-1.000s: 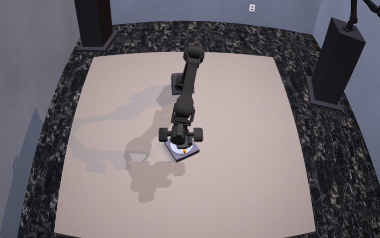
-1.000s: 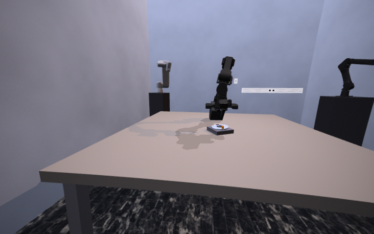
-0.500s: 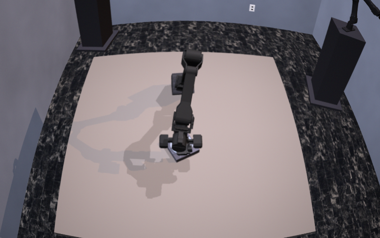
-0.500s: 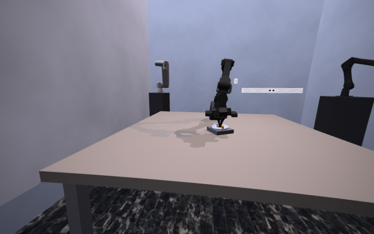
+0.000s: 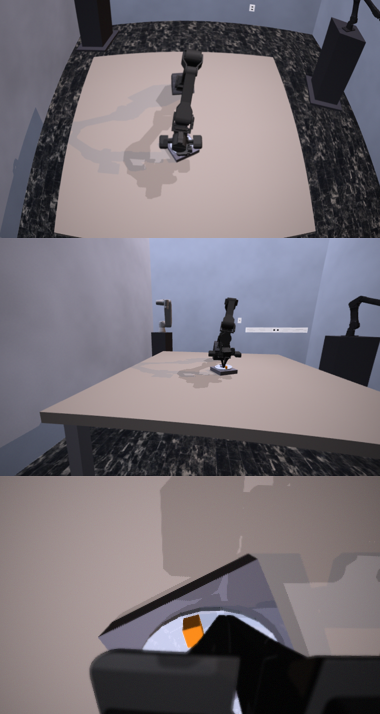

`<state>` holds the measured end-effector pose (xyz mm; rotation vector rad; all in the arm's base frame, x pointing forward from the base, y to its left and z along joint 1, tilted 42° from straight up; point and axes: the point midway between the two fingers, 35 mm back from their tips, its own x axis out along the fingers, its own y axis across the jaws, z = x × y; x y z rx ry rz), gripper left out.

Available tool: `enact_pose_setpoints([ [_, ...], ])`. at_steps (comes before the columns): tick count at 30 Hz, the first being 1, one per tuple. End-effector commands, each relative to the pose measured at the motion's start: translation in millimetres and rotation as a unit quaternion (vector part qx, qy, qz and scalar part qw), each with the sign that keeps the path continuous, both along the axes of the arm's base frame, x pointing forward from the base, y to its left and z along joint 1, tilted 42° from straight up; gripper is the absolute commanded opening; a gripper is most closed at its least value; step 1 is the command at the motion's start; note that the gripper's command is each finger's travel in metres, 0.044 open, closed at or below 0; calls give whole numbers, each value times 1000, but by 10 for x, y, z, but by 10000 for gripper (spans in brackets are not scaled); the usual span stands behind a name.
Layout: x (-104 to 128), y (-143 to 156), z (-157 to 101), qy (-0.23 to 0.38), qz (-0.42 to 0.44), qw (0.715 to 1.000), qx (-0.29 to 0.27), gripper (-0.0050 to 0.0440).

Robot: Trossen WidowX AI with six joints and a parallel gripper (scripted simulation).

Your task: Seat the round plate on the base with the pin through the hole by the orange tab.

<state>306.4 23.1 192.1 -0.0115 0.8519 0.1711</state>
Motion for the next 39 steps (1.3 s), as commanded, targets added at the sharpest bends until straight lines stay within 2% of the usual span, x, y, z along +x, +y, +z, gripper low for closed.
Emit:
enact_pose_setpoints([
  [1,2,0,92,-14,-1,1000,0,-50],
  [10,-4,-4,174,-25,-1,1000,-1,-50],
  [12,-4,-2,100,-14,-1,1000,0,-50],
  [27,-12,52,176,-25,-2,1000,0,-50],
  [39,-37,140,100,-16,-2,1000,1,-50],
])
